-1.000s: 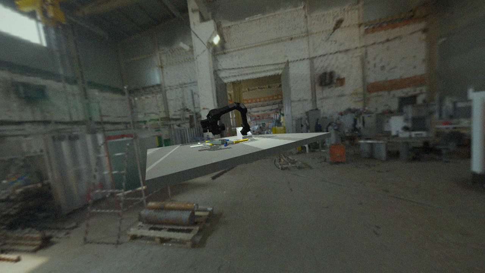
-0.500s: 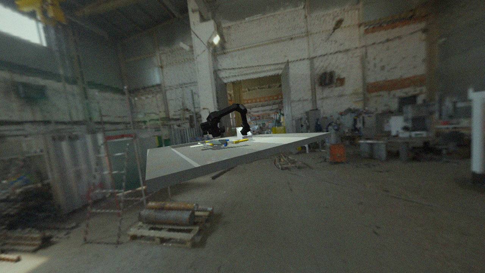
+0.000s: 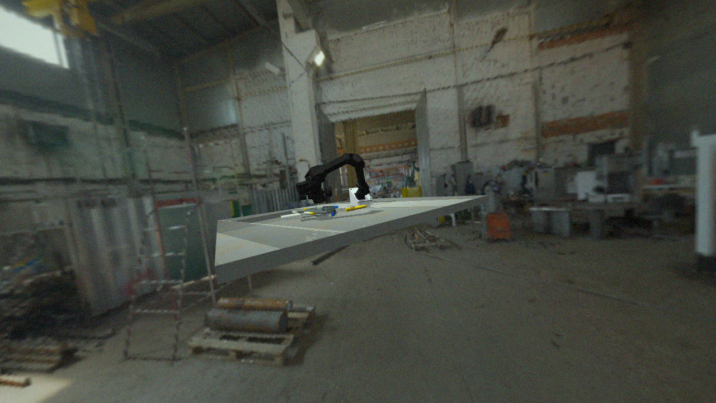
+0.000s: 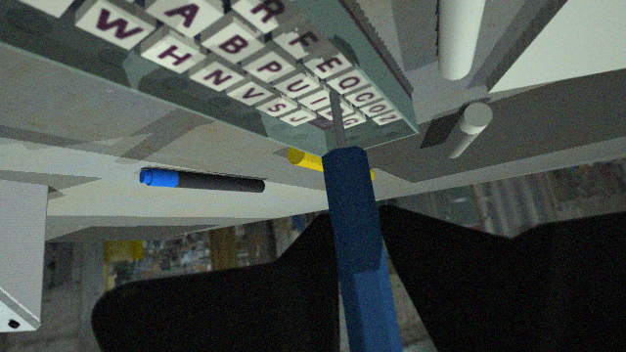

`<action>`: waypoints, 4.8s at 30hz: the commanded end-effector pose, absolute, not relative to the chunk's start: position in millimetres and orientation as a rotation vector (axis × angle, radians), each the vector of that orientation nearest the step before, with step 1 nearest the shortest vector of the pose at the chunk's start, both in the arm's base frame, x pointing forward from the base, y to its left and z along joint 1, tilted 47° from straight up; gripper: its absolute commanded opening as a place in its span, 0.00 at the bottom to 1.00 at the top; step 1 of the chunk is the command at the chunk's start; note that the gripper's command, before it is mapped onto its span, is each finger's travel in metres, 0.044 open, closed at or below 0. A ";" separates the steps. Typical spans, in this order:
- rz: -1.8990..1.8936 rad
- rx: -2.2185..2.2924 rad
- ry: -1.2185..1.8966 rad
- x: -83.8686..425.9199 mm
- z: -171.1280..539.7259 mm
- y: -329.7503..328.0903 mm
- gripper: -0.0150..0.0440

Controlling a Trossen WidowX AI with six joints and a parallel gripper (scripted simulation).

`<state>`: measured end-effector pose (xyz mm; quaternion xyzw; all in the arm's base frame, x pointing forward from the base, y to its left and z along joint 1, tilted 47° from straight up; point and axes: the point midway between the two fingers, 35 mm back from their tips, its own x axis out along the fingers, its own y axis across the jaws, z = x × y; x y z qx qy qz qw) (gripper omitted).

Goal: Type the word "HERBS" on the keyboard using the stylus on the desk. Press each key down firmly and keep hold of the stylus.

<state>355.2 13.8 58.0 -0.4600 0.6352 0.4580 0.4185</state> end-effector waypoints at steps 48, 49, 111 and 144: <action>1.149 -1.147 1.592 354.8 48.4 24.5 0.39; 1.149 -1.147 1.592 354.8 48.4 24.5 0.39; 1.150 -1.147 1.591 344.2 86.8 39.3 0.39; 1.150 -1.147 1.591 344.0 79.5 47.3 0.39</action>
